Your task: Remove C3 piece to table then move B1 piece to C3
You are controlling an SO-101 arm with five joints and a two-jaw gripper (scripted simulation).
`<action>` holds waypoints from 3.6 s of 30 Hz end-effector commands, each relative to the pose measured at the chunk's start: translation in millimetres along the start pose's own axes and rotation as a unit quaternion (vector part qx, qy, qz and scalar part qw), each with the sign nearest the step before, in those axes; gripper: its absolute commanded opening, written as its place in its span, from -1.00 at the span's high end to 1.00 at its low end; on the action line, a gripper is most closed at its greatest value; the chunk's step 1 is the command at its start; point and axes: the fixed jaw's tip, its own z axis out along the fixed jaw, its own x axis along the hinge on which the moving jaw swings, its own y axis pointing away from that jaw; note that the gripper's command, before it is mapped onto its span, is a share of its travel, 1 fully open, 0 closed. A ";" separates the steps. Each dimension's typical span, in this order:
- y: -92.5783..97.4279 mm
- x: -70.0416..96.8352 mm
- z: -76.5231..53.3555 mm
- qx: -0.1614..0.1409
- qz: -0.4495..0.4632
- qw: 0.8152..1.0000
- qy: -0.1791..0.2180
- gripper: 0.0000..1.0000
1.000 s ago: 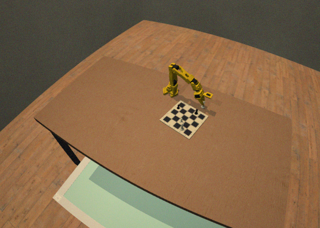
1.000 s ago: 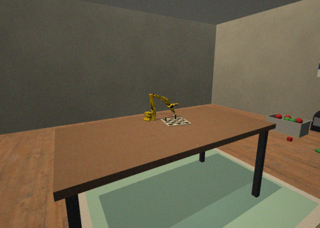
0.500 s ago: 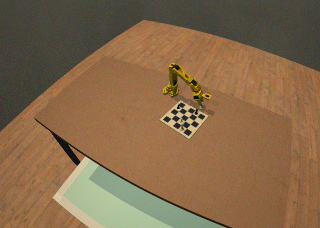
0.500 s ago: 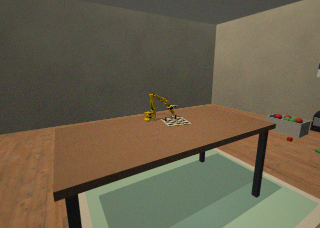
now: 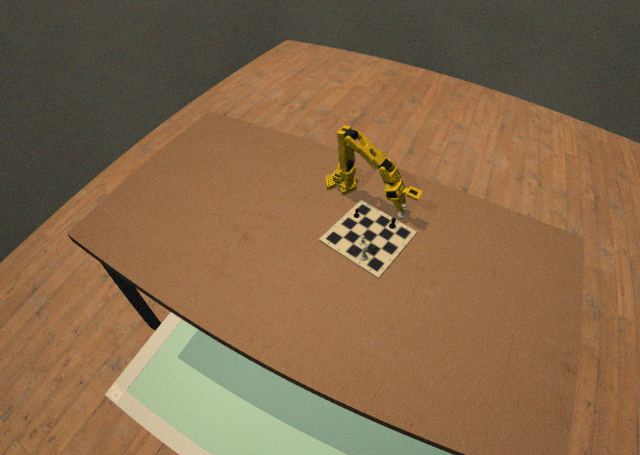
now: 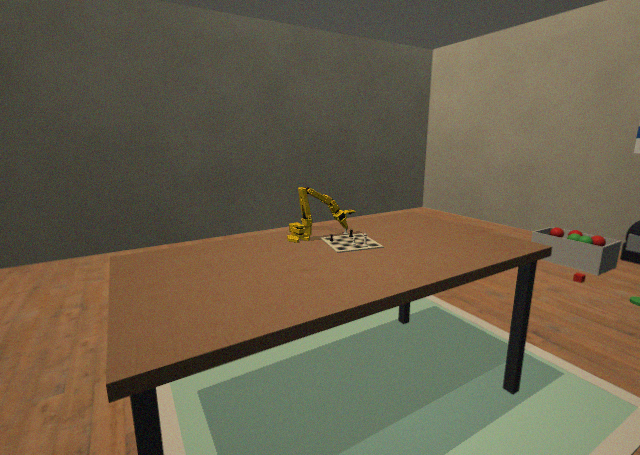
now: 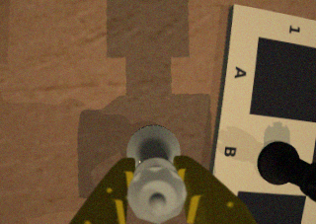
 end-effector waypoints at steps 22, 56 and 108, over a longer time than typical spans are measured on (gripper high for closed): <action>2.4 -14.6 -8.0 -0.003 -0.001 1.000 -0.005 1.00; 2.5 -6.2 1.9 -0.003 -0.001 1.000 -0.005 1.00; 2.6 4.2 4.3 -0.003 -0.001 1.000 -0.004 0.93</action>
